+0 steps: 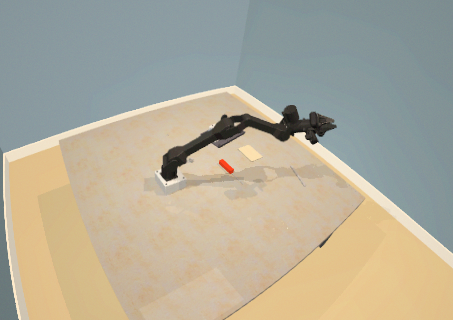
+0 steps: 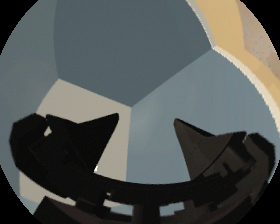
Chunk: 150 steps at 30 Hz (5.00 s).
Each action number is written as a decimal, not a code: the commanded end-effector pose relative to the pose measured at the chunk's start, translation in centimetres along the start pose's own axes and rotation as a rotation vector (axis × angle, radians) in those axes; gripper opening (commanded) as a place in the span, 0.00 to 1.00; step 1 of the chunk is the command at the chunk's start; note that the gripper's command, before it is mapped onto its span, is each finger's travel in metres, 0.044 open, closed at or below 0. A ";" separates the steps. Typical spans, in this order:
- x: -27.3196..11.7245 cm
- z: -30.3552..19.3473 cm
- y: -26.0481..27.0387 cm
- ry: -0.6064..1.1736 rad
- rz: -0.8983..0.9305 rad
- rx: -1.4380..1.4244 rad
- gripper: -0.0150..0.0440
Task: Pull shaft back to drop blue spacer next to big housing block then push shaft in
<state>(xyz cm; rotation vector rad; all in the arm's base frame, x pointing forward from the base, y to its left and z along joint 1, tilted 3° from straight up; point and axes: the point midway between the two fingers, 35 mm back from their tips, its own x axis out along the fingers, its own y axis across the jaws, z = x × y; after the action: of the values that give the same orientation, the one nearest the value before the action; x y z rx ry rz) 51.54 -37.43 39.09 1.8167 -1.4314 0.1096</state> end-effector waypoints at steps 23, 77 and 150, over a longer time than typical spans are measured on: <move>-31.5 -15.5 -11.2 0.603 -0.782 -0.958 1.00; -64.3 -4.7 -0.1 2.048 -0.714 -1.786 1.00; -63.3 -6.9 -4.7 2.477 -1.595 -1.655 1.00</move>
<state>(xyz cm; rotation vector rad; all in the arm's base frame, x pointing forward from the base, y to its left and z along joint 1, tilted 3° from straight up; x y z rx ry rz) 35.80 16.33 9.08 -0.1005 1.4802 0.1131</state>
